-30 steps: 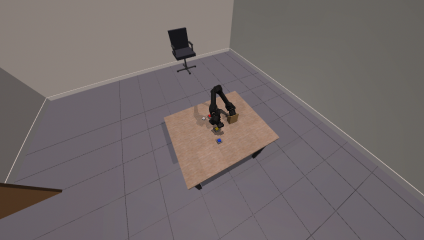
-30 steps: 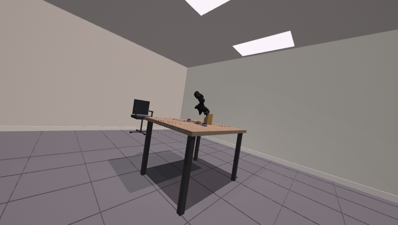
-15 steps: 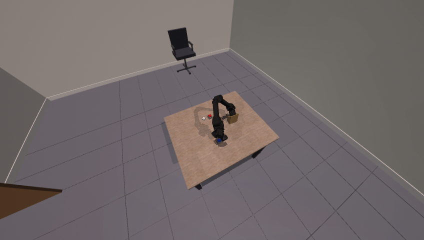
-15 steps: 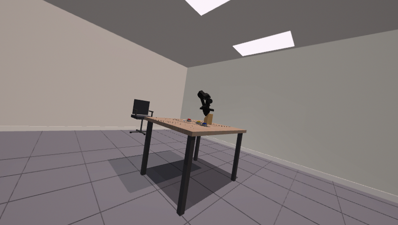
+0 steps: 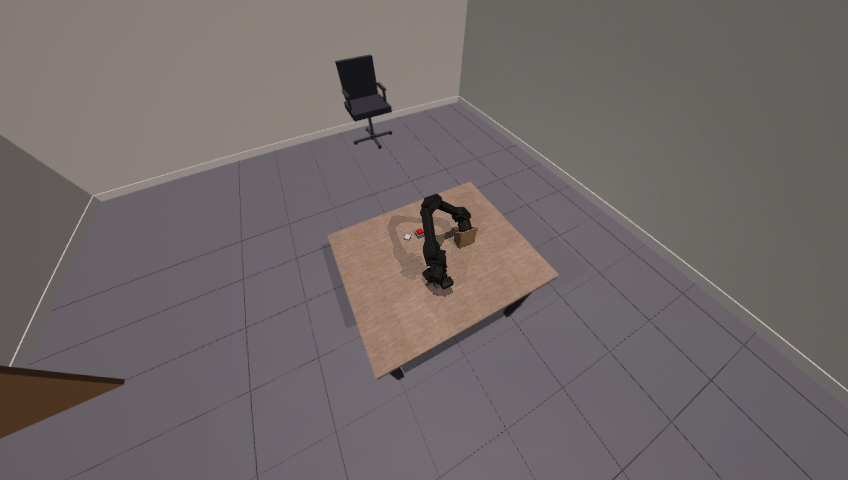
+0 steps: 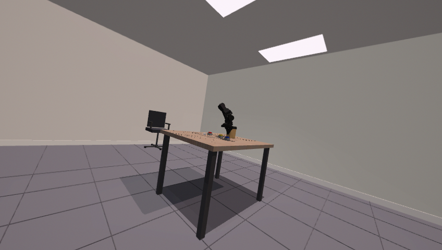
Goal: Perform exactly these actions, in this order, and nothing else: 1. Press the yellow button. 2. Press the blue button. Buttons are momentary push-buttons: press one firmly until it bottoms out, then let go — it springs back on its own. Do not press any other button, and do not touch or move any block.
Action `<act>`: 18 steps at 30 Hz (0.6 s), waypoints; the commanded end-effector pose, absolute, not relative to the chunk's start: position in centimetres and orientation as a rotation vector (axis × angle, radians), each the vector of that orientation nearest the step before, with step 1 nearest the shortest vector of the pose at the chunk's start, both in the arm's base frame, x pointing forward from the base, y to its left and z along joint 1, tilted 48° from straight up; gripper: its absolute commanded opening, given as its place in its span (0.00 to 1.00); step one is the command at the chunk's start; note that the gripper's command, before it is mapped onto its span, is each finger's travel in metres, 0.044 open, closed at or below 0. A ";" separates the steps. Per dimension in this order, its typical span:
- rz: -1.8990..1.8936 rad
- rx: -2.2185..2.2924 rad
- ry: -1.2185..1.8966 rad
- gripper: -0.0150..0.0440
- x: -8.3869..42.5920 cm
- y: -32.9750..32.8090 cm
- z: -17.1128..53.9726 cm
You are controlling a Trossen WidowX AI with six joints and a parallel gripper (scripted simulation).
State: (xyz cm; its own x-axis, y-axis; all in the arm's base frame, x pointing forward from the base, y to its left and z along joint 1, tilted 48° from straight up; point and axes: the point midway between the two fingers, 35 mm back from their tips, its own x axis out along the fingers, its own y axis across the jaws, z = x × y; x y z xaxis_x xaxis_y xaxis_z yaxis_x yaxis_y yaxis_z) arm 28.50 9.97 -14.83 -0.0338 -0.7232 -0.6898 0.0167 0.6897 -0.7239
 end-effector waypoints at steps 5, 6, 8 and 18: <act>-0.656 -0.622 1.499 0.29 28.4 9.0 -15.7; -0.656 -0.622 1.499 0.29 28.4 8.9 -15.8; -0.656 -0.622 1.499 0.29 28.4 8.6 -16.0; -0.657 -0.623 1.499 0.29 28.3 7.7 -16.8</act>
State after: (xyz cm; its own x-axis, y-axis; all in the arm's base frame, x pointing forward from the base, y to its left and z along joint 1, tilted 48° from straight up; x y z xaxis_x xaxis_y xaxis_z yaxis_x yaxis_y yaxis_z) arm 28.60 8.09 -16.60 -0.0285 -0.7217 -0.6916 0.0206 0.6913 -0.7223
